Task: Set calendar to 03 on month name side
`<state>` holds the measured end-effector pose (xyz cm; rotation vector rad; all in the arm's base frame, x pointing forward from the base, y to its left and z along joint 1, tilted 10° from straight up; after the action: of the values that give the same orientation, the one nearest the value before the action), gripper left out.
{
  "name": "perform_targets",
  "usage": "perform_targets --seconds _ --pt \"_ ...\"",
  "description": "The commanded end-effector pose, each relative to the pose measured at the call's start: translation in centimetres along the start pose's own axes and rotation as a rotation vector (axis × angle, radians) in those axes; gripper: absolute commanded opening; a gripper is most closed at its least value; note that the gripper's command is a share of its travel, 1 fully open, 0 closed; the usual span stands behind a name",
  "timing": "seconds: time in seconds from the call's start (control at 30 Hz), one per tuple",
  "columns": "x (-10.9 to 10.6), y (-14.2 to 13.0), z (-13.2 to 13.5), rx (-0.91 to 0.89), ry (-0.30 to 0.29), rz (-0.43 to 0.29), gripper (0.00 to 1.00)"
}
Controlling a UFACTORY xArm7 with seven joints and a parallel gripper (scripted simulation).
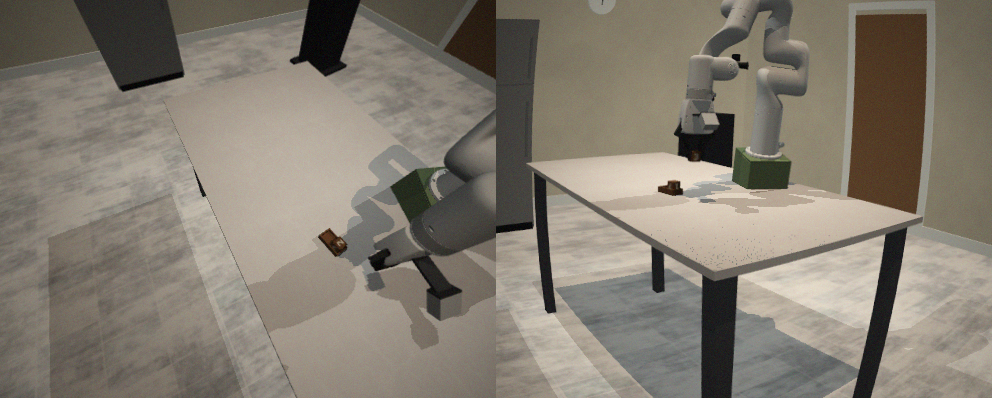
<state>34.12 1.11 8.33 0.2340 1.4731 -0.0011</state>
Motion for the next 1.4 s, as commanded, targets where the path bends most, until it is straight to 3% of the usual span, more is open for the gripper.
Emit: perform_targets --seconds 0.0,0.1,0.13,0.57,0.67,0.7,1.1,1.2,1.37 --pt "-0.16 -0.01 0.16 -0.173 0.003 0.017 0.27" --pt "-0.16 -0.01 0.16 -0.197 0.003 0.017 0.27" --pt "-0.19 -0.01 0.16 -0.288 0.002 0.017 0.27" --pt "-0.19 -0.03 0.09 -0.684 -0.001 0.017 0.27" --pt "-0.18 -0.04 0.08 -0.707 -0.001 0.017 0.27" --pt "-0.15 -0.04 0.06 -0.799 -0.002 0.018 0.27" --pt "0.07 -0.1 -0.1 -1.17 -0.003 0.019 0.27" --pt "0.08 -0.1 -0.1 -1.178 -0.003 0.019 0.27" --pt "0.27 -0.14 -0.22 -1.382 -0.002 0.02 0.27"
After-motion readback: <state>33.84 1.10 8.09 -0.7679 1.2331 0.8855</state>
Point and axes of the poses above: the point where the finger pads meet when closed, its own x axis out along the fingers, its own z axis across the jaws, y = z × x, the point moved 2 cm from there along -x, back along the fingers, and after that the axes turned 13 degrees about -x, right-handed, at the moved point
